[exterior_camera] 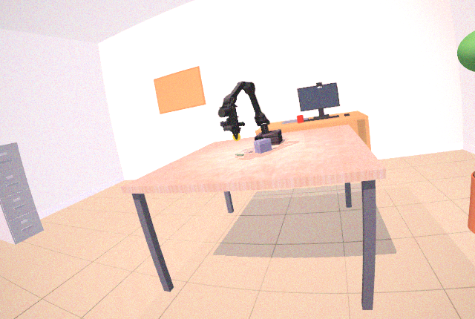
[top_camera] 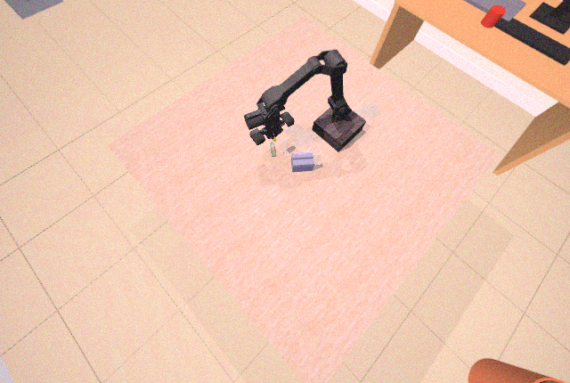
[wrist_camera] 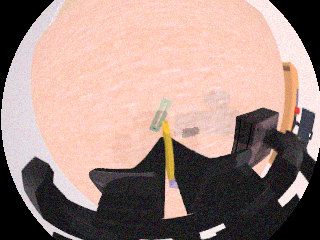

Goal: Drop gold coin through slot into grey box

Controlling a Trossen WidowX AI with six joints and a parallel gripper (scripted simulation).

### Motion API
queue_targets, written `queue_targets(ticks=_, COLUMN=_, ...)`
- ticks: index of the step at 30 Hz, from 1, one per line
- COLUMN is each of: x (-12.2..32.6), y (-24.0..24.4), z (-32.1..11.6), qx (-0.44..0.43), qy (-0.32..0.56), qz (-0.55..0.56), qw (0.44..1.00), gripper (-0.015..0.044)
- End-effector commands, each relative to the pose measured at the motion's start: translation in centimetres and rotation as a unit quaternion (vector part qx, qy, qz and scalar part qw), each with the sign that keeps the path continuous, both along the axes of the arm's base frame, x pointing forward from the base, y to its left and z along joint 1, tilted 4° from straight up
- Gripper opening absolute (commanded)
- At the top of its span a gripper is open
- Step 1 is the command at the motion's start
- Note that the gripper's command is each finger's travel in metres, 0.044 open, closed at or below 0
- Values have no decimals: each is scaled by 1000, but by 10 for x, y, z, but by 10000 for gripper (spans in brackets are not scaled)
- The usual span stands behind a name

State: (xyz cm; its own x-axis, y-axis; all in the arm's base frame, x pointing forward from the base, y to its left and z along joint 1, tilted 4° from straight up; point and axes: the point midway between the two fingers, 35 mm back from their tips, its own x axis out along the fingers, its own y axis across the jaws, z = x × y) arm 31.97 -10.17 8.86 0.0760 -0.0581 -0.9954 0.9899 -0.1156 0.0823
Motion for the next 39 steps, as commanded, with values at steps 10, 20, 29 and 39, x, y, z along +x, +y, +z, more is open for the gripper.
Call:
queue_targets(ticks=10, x=2, y=2, z=1, qx=-16, qy=11, qz=215, qw=976, gripper=0)
queue_targets(ticks=20, x=3, y=3, z=2, qx=-29, qy=20, qz=379, qw=925, gripper=0)
queue_targets(ticks=29, x=4, y=4, z=2, qx=-38, qy=27, qz=495, qw=868, gripper=0)
queue_targets(ticks=39, x=3, y=19, z=1, qx=-37, qy=27, qz=495, qw=868, gripper=0)
